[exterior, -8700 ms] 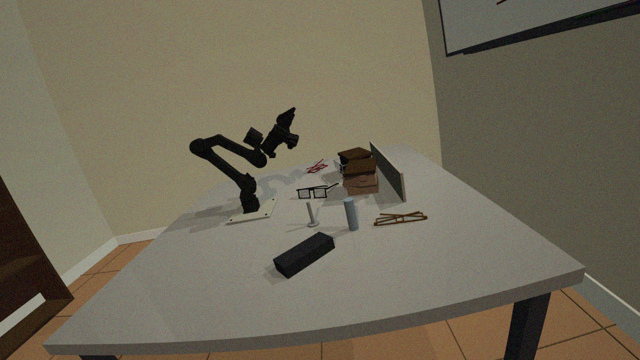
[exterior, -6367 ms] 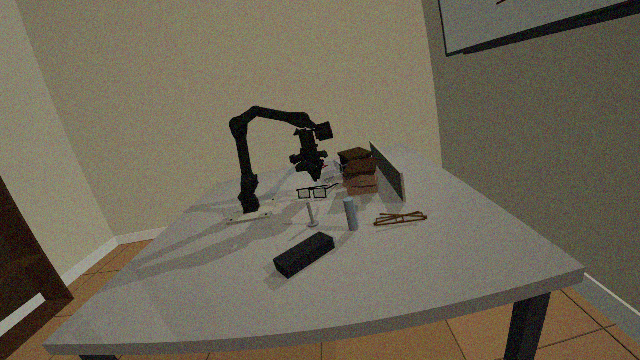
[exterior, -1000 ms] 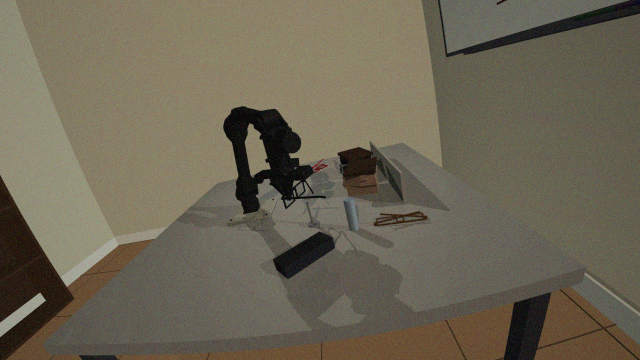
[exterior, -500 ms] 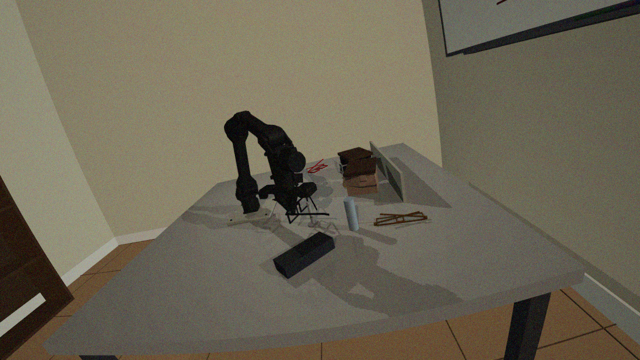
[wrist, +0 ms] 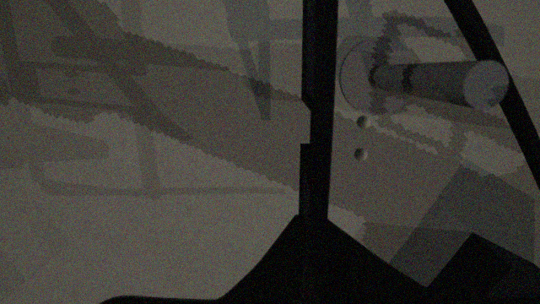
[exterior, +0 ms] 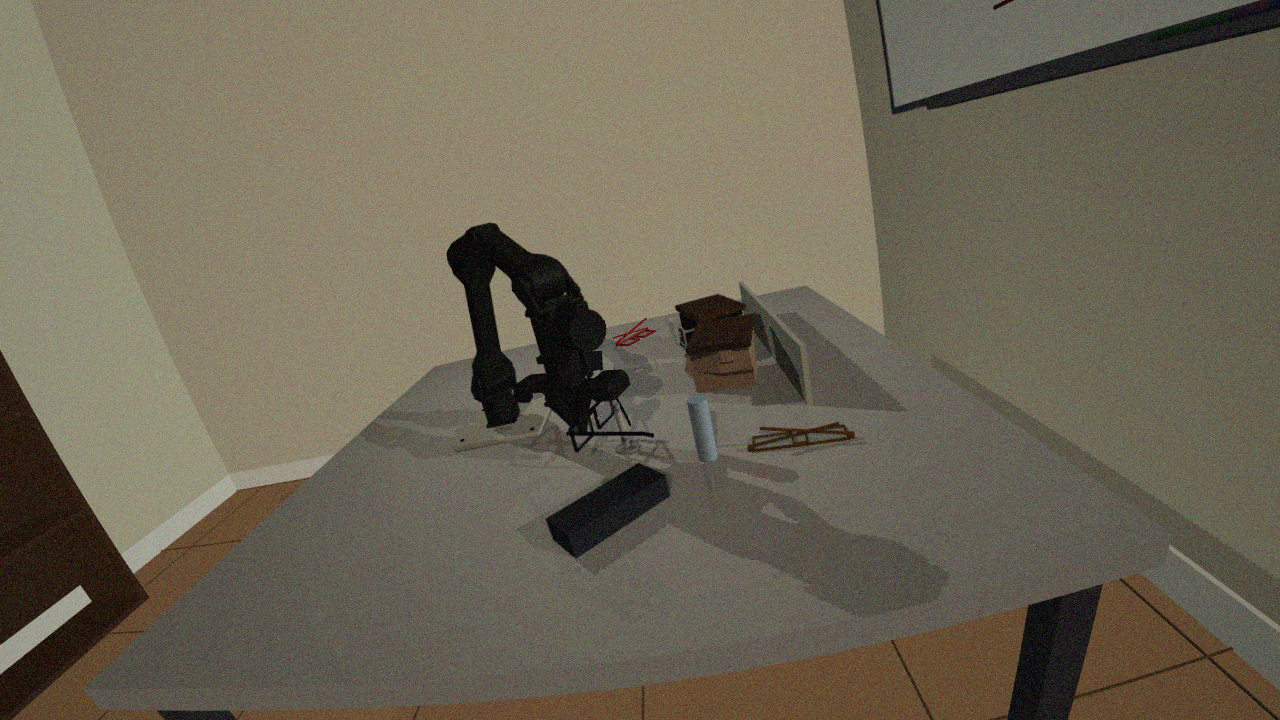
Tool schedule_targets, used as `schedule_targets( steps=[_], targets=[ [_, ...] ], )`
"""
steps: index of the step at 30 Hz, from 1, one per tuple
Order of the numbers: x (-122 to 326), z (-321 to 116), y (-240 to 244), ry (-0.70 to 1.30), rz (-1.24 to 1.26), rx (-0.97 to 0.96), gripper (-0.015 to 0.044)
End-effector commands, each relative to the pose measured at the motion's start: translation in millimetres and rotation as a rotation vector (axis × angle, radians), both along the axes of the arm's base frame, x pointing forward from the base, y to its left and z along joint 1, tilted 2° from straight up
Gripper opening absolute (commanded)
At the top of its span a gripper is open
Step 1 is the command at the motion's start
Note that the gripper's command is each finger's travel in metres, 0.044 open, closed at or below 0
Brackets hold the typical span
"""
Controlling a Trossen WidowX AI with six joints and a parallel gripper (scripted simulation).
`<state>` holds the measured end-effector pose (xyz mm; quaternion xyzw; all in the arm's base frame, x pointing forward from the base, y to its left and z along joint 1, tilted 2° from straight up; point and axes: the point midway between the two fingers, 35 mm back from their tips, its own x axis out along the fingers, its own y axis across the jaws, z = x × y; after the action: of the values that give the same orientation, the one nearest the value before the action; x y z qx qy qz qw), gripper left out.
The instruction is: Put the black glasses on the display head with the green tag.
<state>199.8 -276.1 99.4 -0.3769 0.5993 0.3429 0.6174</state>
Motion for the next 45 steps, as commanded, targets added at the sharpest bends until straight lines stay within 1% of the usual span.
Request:
schedule_targets(
  steps=[1, 45],
  targets=[
    [-3, 1, 0, -0.003, 0.004, -0.003, 0.0000],
    [-36, 0, -13, 0.000, 0.004, -0.004, 0.0000]
  ],
)
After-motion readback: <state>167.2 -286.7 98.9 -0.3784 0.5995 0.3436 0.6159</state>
